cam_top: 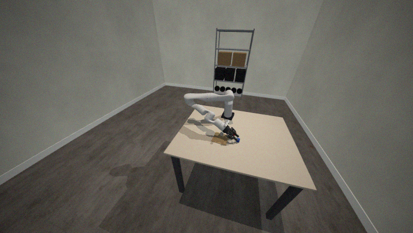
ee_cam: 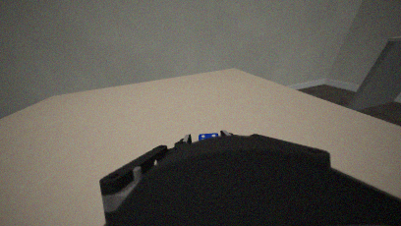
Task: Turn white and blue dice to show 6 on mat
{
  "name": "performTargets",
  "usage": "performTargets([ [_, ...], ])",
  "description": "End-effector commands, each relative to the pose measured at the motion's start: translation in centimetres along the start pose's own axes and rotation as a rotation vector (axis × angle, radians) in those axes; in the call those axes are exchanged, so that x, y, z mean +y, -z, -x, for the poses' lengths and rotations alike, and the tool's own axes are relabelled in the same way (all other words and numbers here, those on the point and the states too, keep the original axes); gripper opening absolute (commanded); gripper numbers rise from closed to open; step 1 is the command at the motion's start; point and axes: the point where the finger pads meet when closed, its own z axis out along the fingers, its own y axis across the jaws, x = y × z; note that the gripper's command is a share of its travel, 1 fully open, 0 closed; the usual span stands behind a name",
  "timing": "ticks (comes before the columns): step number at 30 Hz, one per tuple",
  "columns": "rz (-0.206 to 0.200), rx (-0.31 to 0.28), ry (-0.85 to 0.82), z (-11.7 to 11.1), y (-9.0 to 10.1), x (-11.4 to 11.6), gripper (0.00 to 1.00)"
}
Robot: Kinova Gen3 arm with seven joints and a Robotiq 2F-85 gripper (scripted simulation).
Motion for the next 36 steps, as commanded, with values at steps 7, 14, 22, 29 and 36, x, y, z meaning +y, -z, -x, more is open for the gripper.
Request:
performTargets([
  [7,0.016,0.0,-0.007,0.4,2.3,0.4,0.46],
  [14,0.016,0.0,-0.007,0.2,2.5,0.4,0.46],
  [22,0.016,0.0,-0.007,-2.4,3.8,0.4,0.46],
  [29,0.016,0.0,-0.007,-4.2,4.8,0.4,0.46],
  [36,0.016,0.0,-0.007,-4.9,5.2,0.4,0.46],
])
